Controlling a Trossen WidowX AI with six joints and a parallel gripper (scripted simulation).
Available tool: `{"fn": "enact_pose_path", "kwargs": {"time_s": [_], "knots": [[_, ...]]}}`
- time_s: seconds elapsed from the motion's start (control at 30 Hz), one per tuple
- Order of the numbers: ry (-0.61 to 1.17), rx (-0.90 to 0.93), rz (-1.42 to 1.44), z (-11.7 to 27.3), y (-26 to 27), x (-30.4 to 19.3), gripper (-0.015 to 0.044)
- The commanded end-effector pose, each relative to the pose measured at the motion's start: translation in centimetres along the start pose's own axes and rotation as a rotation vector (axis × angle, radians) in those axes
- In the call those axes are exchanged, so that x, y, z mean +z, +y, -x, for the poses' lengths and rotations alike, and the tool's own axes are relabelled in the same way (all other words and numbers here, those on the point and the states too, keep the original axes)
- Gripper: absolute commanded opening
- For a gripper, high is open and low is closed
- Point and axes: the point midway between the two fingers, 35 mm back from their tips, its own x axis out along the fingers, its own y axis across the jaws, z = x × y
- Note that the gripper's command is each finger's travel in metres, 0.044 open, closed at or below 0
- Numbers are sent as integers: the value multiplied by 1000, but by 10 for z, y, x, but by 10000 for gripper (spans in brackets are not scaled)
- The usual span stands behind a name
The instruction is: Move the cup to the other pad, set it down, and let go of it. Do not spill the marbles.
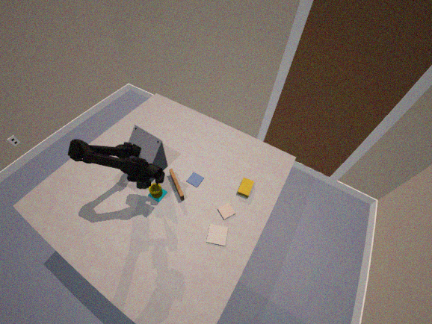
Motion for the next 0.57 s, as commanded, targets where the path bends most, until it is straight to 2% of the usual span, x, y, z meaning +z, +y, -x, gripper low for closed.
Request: {"fn": "enact_pose_path", "kwargs": {"time_s": [0.0, 0.4, 0.53], "knots": [[-1, 13, -4, 12, 3, 1, 440], [-7, 12, -6, 51, 1, -1, 440], [-10, 7, -2, 49, 0, -2, 440]]}}
